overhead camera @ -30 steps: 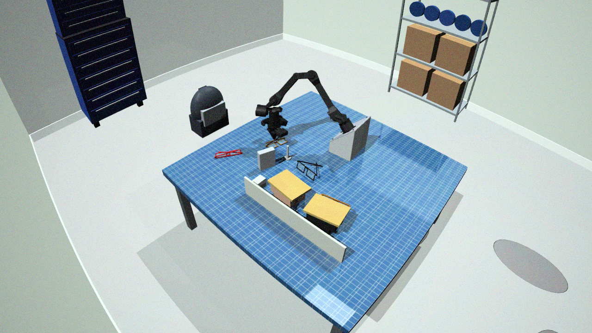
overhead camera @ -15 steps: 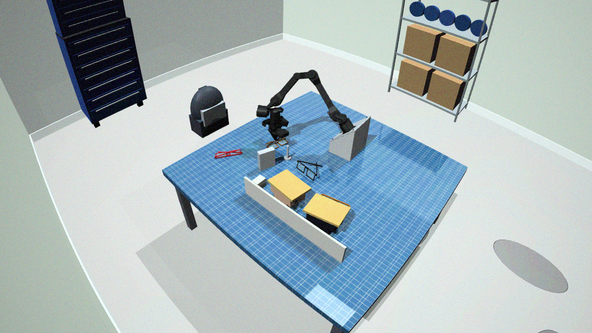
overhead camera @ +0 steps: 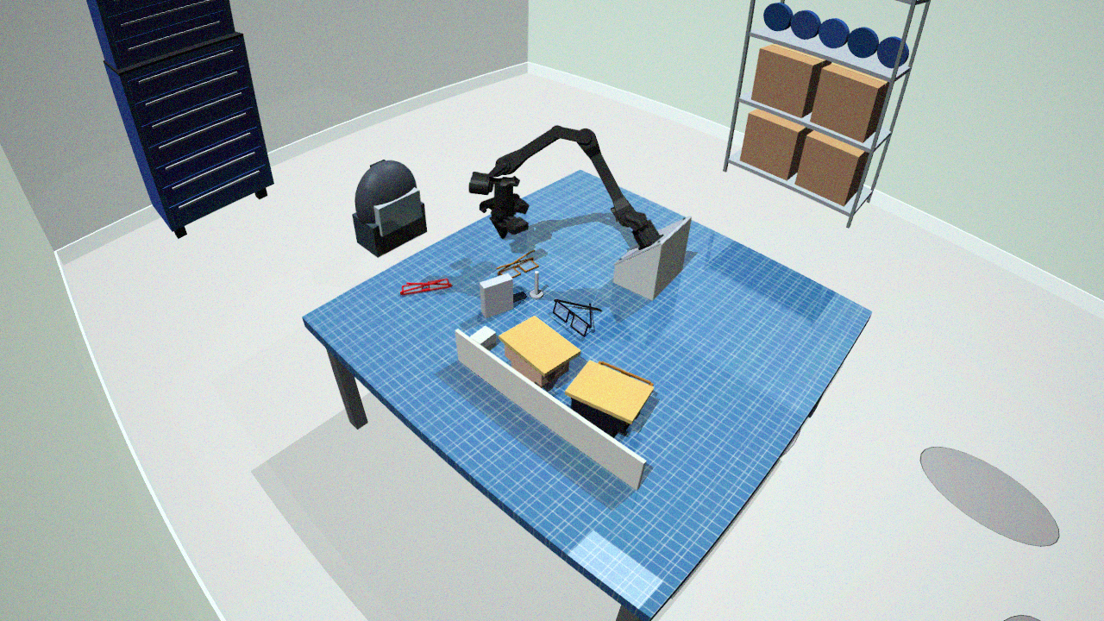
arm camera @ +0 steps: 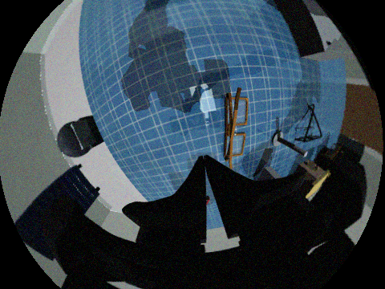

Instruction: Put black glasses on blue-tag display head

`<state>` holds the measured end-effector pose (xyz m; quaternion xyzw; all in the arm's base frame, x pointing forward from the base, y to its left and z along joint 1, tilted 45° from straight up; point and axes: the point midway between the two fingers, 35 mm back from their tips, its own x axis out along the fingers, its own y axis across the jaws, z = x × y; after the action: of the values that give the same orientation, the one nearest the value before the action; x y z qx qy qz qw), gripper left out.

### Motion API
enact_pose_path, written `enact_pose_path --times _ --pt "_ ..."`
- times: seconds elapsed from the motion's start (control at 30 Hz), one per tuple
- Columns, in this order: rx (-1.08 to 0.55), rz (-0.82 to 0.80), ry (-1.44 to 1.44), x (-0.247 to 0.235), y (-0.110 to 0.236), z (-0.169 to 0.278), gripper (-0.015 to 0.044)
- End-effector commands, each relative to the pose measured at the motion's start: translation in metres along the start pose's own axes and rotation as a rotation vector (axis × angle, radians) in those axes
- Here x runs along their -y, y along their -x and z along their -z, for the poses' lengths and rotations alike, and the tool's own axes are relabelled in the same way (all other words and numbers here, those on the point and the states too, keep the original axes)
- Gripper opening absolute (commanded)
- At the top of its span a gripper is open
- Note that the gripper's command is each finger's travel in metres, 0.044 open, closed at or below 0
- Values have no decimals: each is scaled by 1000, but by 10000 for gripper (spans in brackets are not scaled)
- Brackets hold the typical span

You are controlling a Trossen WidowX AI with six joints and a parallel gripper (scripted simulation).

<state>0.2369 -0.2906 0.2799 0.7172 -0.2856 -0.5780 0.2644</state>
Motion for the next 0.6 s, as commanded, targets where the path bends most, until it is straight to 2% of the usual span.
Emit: enact_pose_path --times 0.0,0.2,0.57 --pt "4 5 4 2 -3 0 53" --pt "4 5 4 2 -3 0 200" --pt "4 5 4 2 -3 0 200"
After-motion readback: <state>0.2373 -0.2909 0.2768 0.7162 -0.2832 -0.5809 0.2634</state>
